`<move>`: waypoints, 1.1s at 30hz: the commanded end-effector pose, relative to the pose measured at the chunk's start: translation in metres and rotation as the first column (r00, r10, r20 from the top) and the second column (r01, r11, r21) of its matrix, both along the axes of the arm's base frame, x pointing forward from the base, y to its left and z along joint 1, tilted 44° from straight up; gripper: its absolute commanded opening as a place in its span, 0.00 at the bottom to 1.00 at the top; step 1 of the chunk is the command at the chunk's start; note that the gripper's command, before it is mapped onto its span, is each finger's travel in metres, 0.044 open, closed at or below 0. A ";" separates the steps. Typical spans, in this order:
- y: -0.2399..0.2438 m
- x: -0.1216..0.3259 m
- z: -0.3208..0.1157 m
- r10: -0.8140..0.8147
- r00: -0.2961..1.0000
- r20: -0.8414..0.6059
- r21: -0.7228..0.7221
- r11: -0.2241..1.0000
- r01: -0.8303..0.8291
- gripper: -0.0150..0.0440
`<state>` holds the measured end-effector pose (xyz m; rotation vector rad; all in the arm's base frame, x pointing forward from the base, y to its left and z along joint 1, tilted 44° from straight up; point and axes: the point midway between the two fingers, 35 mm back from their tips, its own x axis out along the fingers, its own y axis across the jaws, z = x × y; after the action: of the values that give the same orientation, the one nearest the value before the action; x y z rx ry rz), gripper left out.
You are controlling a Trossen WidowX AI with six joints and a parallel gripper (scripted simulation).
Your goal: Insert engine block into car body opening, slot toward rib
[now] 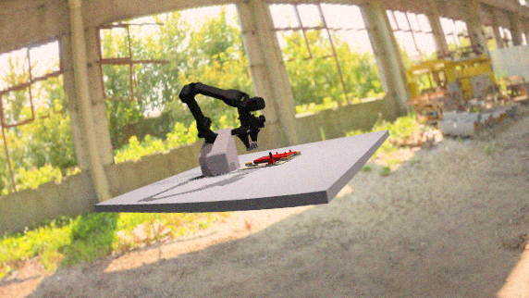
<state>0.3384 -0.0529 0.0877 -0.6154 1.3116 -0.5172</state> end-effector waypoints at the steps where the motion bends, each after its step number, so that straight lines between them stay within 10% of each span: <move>1: 0.007 -0.002 0.012 -0.003 1.000 0.013 -0.003 1.000 0.003 0.25; 33: 0.004 -0.010 0.005 0.198 0.954 0.226 -0.017 0.980 -0.199 0.25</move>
<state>0.3333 -0.0463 0.0956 -0.6422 1.0977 -0.4397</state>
